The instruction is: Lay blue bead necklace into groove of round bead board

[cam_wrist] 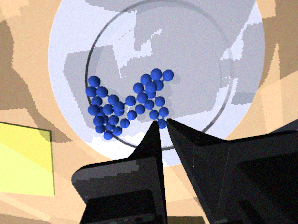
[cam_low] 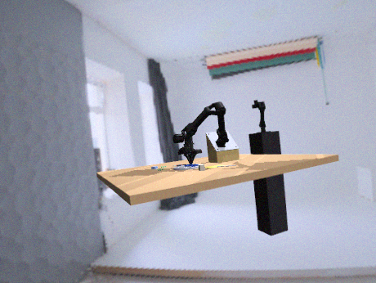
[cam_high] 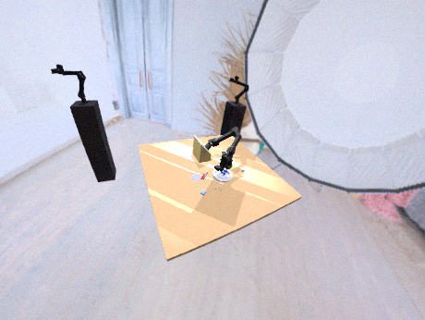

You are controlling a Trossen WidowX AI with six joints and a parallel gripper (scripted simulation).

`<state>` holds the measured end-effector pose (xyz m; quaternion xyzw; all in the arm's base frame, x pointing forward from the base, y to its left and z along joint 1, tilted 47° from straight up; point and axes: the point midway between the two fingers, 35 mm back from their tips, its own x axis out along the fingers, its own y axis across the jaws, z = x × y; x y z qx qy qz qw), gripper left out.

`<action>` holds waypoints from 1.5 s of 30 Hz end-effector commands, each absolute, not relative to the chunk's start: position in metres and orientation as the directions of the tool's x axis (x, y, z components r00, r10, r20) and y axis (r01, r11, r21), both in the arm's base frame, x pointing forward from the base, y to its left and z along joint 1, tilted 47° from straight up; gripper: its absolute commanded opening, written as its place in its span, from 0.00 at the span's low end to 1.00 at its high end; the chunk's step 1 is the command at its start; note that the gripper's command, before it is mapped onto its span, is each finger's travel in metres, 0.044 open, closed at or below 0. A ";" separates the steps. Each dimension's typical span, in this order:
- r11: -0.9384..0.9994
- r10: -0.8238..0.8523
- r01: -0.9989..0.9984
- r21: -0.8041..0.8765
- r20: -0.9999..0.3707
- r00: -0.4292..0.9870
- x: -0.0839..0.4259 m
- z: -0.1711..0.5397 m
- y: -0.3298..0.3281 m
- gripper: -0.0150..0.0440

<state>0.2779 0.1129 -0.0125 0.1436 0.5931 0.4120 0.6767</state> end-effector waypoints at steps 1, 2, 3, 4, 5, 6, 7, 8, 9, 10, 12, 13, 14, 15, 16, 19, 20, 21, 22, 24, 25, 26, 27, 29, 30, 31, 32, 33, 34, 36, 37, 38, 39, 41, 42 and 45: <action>0.617 0.730 -0.388 0.685 -0.682 -0.045 0.276 -0.014 0.109 0.25; 0.617 0.729 -0.388 0.685 -0.683 -0.044 0.275 -0.017 0.107 0.25; 0.617 0.729 -0.388 0.684 -0.683 -0.044 0.274 -0.019 0.105 0.25; 0.618 0.729 -0.388 0.684 -0.683 -0.045 0.273 -0.021 0.103 0.25; 0.618 0.729 -0.388 0.684 -0.684 -0.045 0.271 -0.024 0.101 0.25; 0.618 0.728 -0.388 0.684 -0.684 -0.045 0.270 -0.026 0.098 0.25; 0.618 0.728 -0.388 0.684 -0.684 -0.045 0.269 -0.028 0.096 0.25; 0.618 0.728 -0.388 0.684 -0.684 -0.045 0.267 -0.030 0.094 0.25; 0.618 0.728 -0.388 0.684 -0.684 -0.045 0.266 -0.032 0.092 0.25; 0.618 0.728 -0.388 0.684 -0.684 -0.045 0.265 -0.034 0.090 0.25; 0.618 0.728 -0.388 0.684 -0.684 -0.045 0.262 -0.038 0.086 0.25; 0.618 0.729 -0.388 0.684 -0.683 -0.045 0.260 -0.040 0.085 0.25; 0.618 0.729 -0.388 0.684 -0.683 -0.045 0.260 -0.041 0.084 0.25; 0.618 0.729 -0.388 0.684 -0.683 -0.045 0.259 -0.041 0.083 0.25; 0.618 0.729 -0.388 0.684 -0.683 -0.045 0.259 -0.041 0.083 0.25; 0.618 0.729 -0.388 0.684 -0.683 -0.045 0.259 -0.042 0.083 0.25; 0.618 0.729 -0.388 0.684 -0.683 -0.045 0.259 -0.042 0.084 0.25; 0.618 0.729 -0.388 0.684 -0.683 -0.045 0.259 -0.043 0.085 0.25; 0.618 0.729 -0.388 0.684 -0.683 -0.045 0.259 -0.044 0.086 0.25; 0.617 0.729 -0.388 0.684 -0.683 -0.045 0.259 -0.046 0.088 0.25; 0.617 0.729 -0.388 0.685 -0.683 -0.045 0.259 -0.047 0.089 0.25; 0.617 0.729 -0.388 0.685 -0.683 -0.045 0.259 -0.047 0.089 0.25; 0.617 0.729 -0.388 0.685 -0.683 -0.045 0.259 -0.047 0.090 0.25; 0.617 0.729 -0.388 0.685 -0.683 -0.045 0.259 -0.047 0.090 0.25; 0.623 0.727 -0.391 0.677 -0.686 -0.029 0.263 -0.045 0.085 0.30; 0.623 0.727 -0.391 0.677 -0.686 -0.029 0.263 -0.045 0.085 0.34; 0.623 0.727 -0.391 0.677 -0.686 -0.029 0.263 -0.045 0.085 0.39; 0.623 0.727 -0.391 0.677 -0.686 -0.029 0.263 -0.045 0.085 0.43; 0.623 0.727 -0.391 0.677 -0.686 -0.029 0.263 -0.045 0.085 0.48; 0.623 0.727 -0.391 0.677 -0.686 -0.029 0.263 -0.045 0.085 0.57; 0.623 0.727 -0.391 0.677 -0.686 -0.029 0.263 -0.045 0.085 0.61; 0.623 0.727 -0.391 0.677 -0.686 -0.029 0.263 -0.045 0.085 0.65; 0.623 0.727 -0.391 0.677 -0.686 -0.029 0.263 -0.045 0.085 0.70; 0.623 0.727 -0.391 0.677 -0.686 -0.029 0.263 -0.045 0.085 0.79; 0.623 0.727 -0.391 0.678 -0.686 -0.030 0.263 -0.044 0.085 0.83; 0.618 0.729 -0.388 0.684 -0.684 -0.044 0.260 -0.042 0.083 0.97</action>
